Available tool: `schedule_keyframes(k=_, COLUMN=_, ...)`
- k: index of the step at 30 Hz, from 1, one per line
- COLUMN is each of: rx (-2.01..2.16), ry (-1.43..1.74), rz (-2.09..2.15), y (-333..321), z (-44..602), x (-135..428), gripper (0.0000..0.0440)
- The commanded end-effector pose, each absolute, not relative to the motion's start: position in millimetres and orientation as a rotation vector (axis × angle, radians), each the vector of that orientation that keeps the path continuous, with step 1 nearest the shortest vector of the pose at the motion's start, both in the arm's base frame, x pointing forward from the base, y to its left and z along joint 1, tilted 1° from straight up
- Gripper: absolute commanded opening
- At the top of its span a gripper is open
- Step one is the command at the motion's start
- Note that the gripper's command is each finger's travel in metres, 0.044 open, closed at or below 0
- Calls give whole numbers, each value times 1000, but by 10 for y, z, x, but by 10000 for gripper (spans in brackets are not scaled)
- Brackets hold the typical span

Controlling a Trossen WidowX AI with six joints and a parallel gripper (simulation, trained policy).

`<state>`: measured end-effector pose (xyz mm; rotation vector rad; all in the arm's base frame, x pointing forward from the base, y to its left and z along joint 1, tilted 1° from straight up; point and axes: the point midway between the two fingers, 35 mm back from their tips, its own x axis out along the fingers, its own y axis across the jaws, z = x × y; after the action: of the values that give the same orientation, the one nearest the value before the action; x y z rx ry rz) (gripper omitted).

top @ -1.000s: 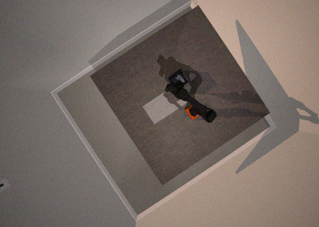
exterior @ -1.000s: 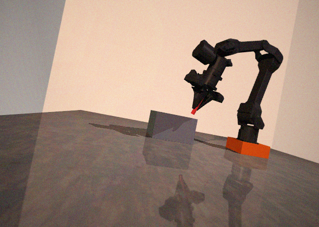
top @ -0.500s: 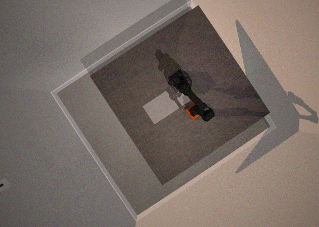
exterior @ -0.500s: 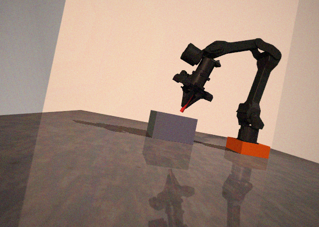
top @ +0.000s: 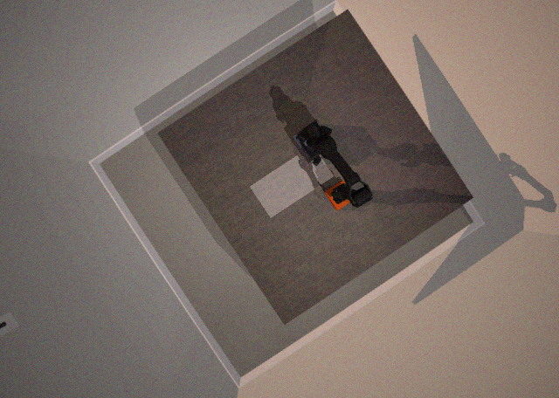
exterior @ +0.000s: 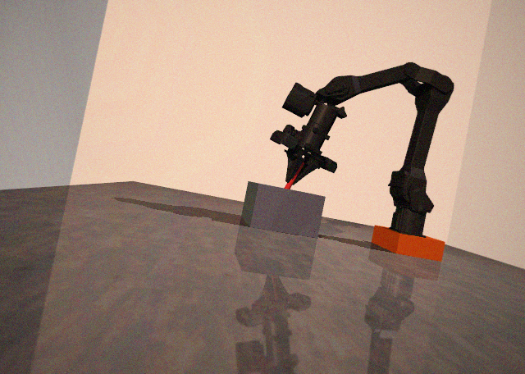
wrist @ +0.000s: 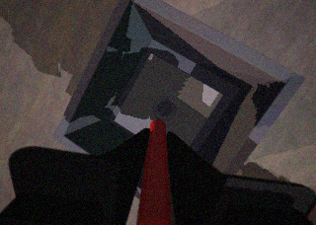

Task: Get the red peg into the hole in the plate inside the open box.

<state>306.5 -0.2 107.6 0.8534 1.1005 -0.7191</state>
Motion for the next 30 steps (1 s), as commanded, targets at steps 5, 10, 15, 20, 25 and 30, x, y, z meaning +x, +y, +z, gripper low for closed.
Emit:
schedule_keyframes(k=5, rx=864, ry=1146, rz=-735, y=-76, z=880, x=3147, gripper=17)
schedule_keyframes(k=10, rx=851, ry=1179, rz=-749, y=-105, z=736, x=3169, gripper=19)
schedule_keyframes(k=15, rx=822, ry=1205, rz=-753, y=-143, z=625, x=3197, gripper=120)
schedule_keyframes(k=20, rx=794, ry=1237, rz=-766, y=-182, z=577, x=3213, gripper=158)
schedule_keyframes(k=25, rx=785, ry=1228, rz=-758, y=-234, z=607, x=3351, gripper=184)
schedule_keyframes(k=30, rx=777, ry=1222, rz=-748, y=-295, z=619, x=3484, gripper=277)
